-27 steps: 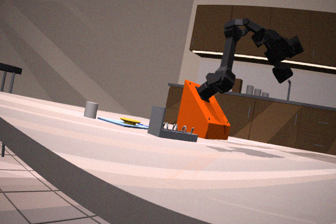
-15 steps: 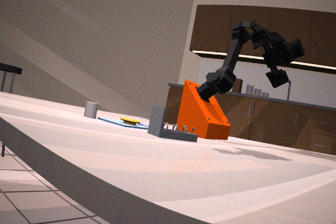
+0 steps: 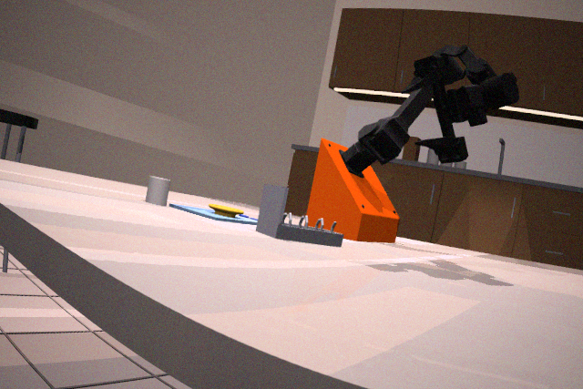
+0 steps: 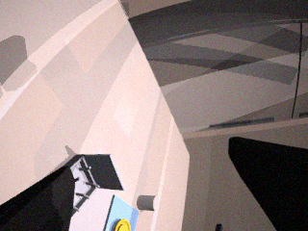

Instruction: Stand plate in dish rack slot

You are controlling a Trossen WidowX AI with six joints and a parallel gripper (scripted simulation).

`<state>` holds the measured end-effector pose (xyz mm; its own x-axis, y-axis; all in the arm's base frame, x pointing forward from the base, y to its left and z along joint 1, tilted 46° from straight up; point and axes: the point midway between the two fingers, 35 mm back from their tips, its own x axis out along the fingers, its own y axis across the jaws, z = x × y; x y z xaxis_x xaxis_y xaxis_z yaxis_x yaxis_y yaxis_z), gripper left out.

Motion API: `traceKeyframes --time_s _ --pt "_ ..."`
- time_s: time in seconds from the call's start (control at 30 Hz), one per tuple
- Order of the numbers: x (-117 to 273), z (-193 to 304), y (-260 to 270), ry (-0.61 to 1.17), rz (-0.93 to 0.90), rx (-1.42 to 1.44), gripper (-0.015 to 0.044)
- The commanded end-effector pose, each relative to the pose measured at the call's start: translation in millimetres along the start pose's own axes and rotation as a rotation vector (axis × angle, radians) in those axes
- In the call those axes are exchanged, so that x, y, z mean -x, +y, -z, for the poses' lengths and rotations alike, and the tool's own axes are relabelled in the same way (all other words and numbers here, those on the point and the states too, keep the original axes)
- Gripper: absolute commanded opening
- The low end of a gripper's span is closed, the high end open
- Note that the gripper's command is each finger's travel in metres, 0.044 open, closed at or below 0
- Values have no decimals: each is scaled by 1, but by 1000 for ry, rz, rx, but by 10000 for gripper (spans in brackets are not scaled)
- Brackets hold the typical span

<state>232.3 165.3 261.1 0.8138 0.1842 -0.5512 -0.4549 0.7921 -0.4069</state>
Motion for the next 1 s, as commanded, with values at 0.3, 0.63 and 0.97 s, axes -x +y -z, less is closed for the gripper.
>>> traceKeyframes --time_s 0.3,0.63,0.97 --pt "-68 43 -13 314 -93 78 400" --pt "-111 88 -28 533 -233 42 400" --pt "-142 138 -44 700 -411 -77 400"
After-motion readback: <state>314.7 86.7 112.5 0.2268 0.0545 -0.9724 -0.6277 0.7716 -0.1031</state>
